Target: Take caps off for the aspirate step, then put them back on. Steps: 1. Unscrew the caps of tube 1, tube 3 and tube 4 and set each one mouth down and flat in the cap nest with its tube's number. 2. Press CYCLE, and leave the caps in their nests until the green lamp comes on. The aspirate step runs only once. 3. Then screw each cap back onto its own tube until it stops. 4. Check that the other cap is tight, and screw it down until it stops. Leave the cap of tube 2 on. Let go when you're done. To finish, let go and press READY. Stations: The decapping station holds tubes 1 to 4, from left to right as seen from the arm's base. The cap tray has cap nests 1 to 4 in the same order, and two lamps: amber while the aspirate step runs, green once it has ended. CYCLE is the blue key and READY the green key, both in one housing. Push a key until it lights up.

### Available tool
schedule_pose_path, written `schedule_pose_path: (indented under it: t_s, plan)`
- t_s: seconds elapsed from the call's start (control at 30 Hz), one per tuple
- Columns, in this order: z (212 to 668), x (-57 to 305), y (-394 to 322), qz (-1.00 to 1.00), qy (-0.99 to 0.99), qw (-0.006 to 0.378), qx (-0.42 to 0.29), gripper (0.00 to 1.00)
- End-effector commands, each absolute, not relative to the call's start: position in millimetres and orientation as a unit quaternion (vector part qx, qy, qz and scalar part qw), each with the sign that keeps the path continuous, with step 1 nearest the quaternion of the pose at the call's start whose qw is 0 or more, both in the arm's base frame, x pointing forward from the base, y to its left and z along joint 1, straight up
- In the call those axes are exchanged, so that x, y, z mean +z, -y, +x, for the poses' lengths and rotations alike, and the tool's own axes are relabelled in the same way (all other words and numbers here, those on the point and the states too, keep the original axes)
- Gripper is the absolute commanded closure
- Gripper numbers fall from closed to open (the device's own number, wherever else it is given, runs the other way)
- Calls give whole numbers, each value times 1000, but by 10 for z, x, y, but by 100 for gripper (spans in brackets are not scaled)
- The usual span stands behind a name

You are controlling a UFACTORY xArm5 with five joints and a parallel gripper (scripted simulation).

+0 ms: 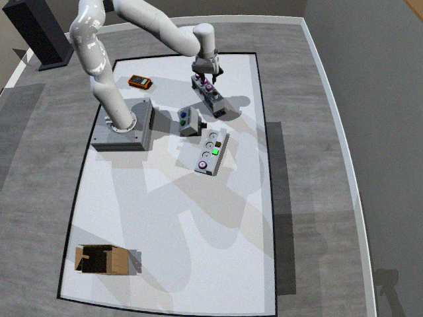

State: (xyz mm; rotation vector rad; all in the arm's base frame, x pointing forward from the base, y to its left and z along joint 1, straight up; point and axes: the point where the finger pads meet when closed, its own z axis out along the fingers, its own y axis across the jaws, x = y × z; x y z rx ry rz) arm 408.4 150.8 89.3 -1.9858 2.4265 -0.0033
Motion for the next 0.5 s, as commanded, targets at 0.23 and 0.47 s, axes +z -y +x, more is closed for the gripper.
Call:
schedule_pose_path:
  t_s: [0.23,0.47]
  plan:
    - [4044,935,-1104,-770,-638,4,-1,54]
    - [4012,933,-824,-852,-523,4,-1,54]
